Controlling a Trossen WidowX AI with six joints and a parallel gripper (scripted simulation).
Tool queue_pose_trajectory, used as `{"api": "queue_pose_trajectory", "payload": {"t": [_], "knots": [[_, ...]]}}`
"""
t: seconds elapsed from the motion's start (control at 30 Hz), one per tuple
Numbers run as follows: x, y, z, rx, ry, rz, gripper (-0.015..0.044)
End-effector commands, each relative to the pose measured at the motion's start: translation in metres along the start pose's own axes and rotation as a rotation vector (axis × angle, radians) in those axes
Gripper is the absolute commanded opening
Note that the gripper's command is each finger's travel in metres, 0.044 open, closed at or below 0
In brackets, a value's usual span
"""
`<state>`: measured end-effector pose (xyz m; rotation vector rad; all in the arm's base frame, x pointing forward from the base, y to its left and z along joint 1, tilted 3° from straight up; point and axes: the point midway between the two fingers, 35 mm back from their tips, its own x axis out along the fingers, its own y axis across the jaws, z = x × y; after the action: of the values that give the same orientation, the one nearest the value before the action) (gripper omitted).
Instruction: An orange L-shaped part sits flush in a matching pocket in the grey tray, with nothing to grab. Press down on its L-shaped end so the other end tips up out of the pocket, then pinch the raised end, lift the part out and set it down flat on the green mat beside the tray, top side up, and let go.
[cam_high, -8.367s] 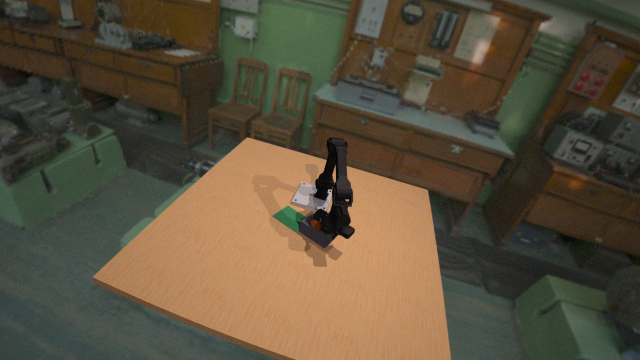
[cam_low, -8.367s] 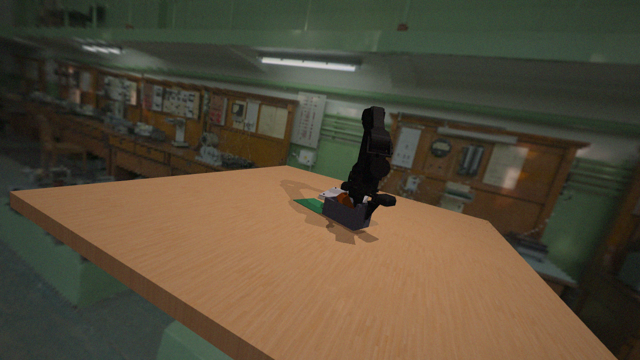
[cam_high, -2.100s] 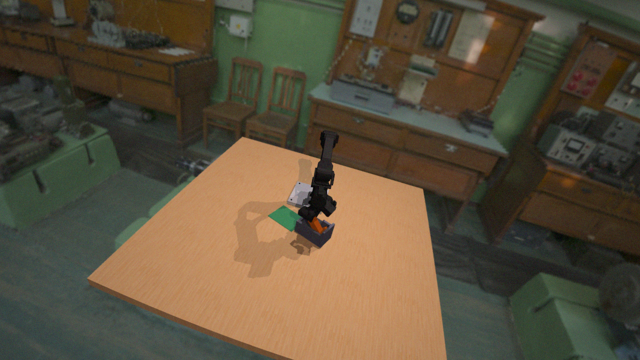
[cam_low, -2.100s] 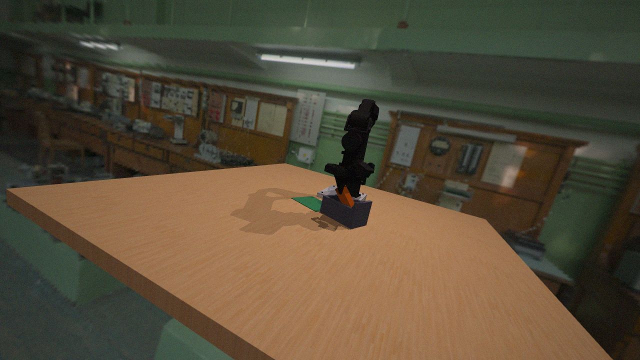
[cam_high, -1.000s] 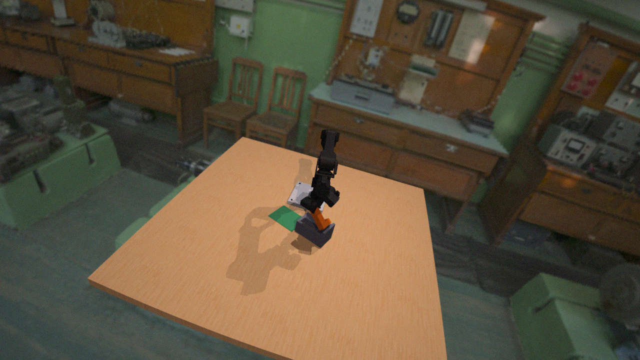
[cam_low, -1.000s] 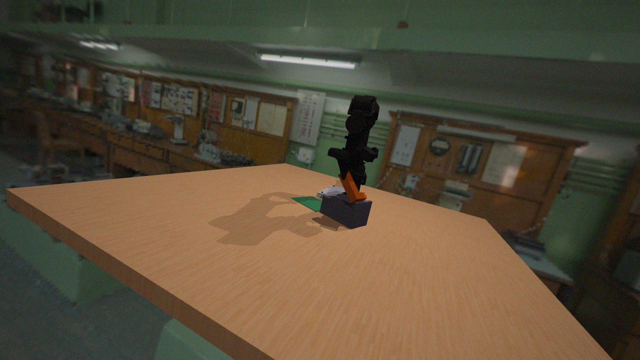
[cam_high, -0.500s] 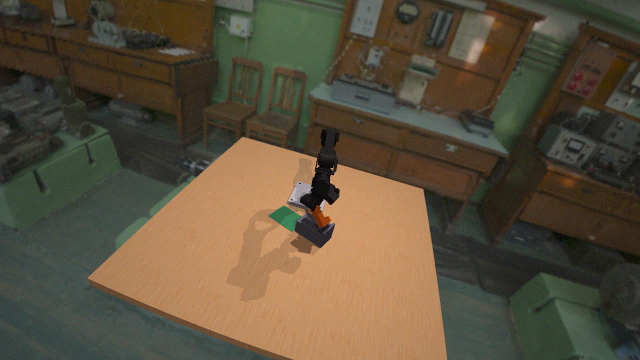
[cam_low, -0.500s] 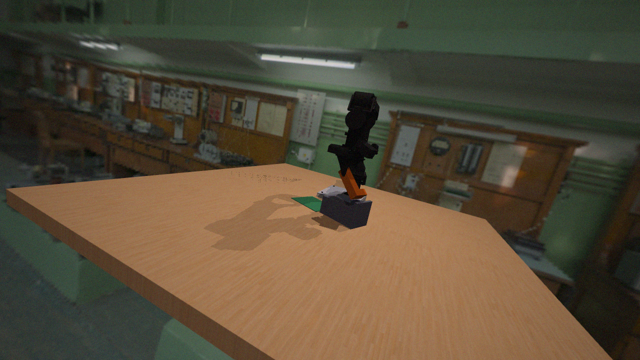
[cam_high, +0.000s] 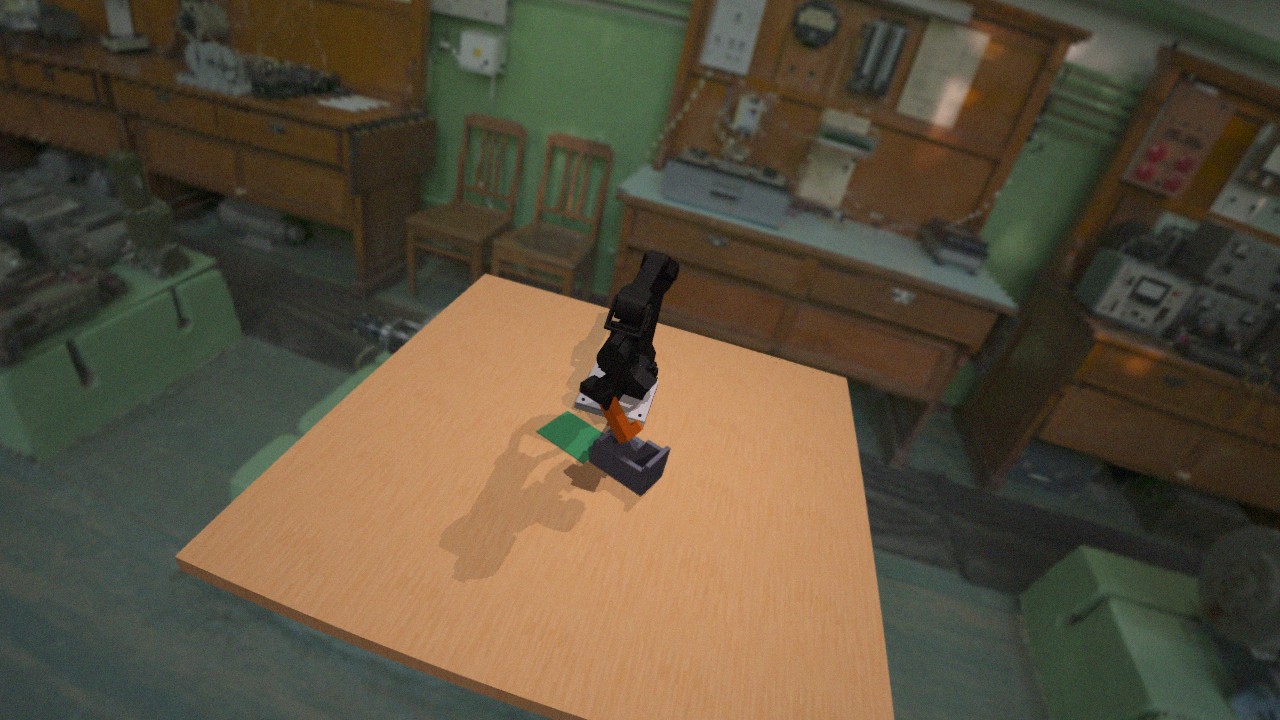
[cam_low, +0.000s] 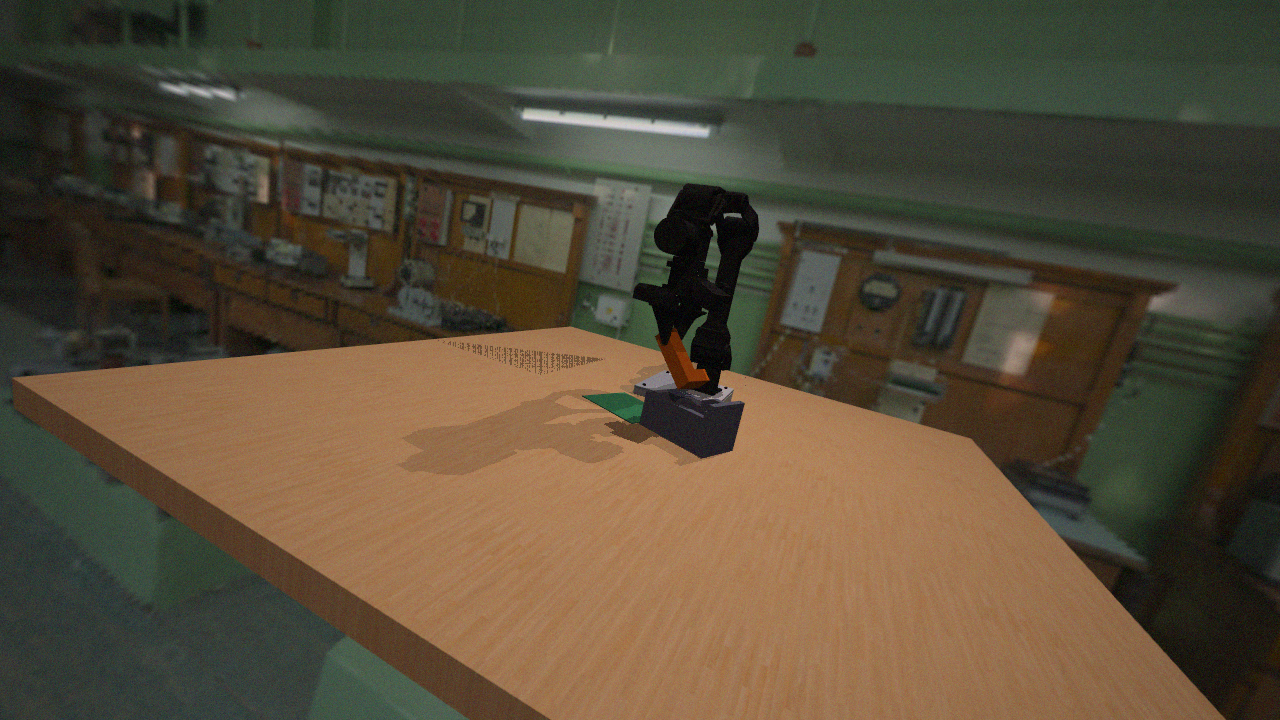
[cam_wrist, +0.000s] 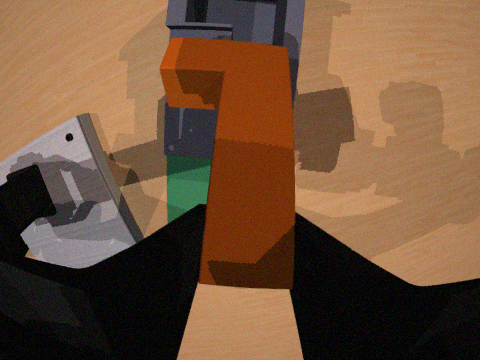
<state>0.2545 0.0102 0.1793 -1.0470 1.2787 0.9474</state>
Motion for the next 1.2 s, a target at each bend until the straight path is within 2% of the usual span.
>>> {"api": "queue_pose_trajectory", "payload": {"t": [0.0,0.77,1.17], "knots": [[0.000,0.002,-0.017,-0.004,-0.003,0.000,0.0000],[0.000,0.011,-0.104,-0.005,0.005,0.001,0.0000],[0.009,0.012,-0.108,-0.005,0.006,0.001,0.0000]]}}
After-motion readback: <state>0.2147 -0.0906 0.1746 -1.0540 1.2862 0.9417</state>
